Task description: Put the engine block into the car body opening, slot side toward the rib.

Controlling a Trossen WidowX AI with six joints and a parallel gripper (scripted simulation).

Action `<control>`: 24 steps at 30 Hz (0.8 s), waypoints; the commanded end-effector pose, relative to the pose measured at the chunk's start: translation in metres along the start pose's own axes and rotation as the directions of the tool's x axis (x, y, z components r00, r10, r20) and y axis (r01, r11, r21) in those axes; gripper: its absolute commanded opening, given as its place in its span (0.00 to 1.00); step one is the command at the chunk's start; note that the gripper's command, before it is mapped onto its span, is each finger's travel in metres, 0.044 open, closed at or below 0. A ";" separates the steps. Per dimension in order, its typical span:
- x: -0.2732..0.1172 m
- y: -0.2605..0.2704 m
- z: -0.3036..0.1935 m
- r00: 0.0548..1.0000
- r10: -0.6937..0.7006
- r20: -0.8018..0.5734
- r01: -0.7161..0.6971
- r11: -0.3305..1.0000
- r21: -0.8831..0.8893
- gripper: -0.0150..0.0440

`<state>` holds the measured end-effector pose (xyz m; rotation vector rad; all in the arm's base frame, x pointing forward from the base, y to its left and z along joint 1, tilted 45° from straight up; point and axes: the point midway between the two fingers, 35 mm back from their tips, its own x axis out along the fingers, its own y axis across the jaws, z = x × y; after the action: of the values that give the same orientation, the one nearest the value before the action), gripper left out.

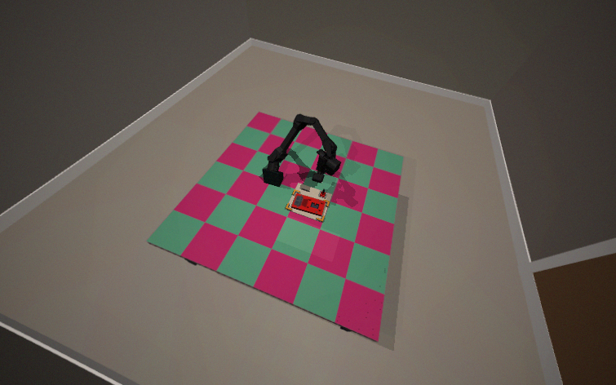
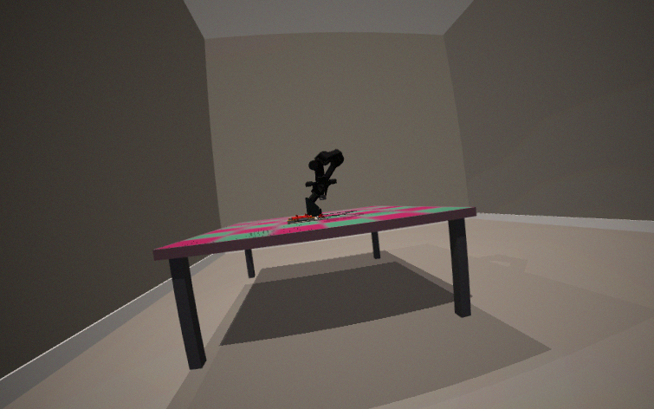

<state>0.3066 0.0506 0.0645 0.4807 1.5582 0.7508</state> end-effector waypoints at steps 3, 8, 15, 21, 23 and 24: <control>0.004 -0.016 0.006 1.000 -0.007 0.004 0.008 1.000 -0.008 0.25; 0.009 -0.030 0.011 1.000 -0.008 0.005 0.008 1.000 -0.012 0.25; 0.017 -0.050 0.017 1.000 -0.009 0.005 0.009 1.000 -0.017 0.25; 0.024 -0.067 0.020 1.000 -0.009 0.006 0.009 1.000 -0.021 0.25; 0.027 -0.073 0.021 1.000 -0.009 0.006 0.009 1.000 -0.022 0.25; 0.028 -0.076 0.022 1.000 -0.009 0.006 0.009 1.000 -0.023 0.25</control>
<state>0.3309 0.0256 -0.0023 0.4663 1.5497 0.7603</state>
